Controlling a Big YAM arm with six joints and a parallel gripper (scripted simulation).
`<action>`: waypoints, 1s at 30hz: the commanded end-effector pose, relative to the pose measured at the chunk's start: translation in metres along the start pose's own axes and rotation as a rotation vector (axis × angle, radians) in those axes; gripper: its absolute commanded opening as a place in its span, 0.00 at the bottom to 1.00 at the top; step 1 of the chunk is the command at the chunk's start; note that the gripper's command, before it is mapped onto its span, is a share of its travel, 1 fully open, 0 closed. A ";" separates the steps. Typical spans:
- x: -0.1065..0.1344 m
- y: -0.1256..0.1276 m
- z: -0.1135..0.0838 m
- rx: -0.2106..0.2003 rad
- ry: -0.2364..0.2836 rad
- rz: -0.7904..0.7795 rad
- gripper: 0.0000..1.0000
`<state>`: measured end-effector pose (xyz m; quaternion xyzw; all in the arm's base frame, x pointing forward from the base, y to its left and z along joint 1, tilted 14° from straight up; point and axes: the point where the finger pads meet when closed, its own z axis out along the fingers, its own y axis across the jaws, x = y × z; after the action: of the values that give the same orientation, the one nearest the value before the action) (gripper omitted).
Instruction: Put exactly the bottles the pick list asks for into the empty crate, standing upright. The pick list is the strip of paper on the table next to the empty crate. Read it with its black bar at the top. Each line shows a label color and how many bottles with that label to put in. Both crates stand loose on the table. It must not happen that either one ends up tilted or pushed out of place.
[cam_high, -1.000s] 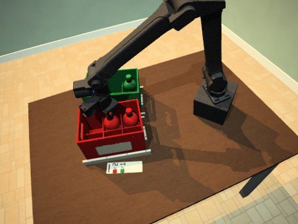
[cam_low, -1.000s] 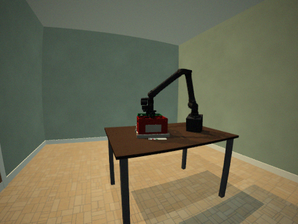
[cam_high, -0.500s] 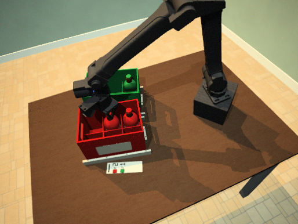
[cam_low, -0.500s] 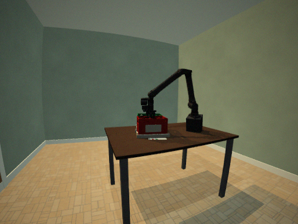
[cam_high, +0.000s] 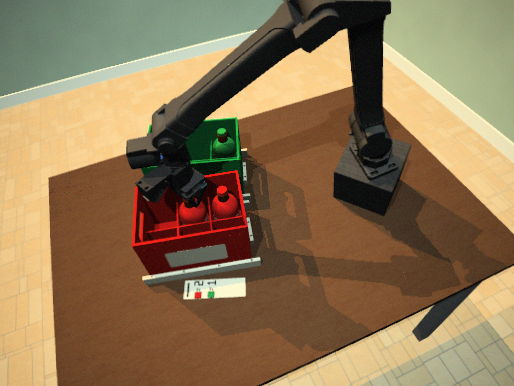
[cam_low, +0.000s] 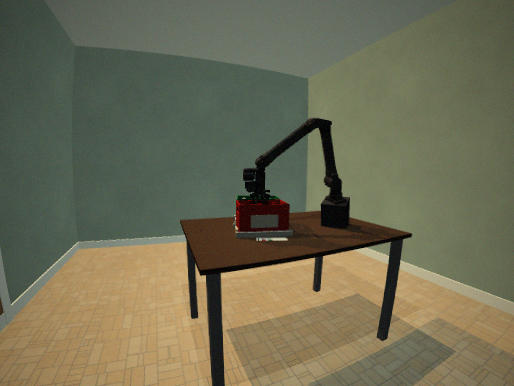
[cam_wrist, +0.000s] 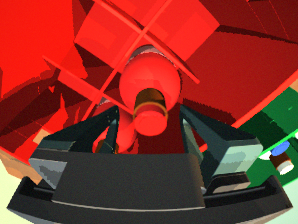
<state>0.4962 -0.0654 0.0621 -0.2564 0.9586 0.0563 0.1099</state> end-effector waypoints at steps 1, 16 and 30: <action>-0.010 -0.009 -0.010 0.023 -0.024 -0.003 0.61; -0.002 -0.015 0.000 0.018 -0.014 0.006 0.61; 0.002 -0.013 0.003 0.013 -0.008 0.004 0.61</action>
<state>0.4970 -0.0656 0.0617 -0.2568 0.9584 0.0557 0.1111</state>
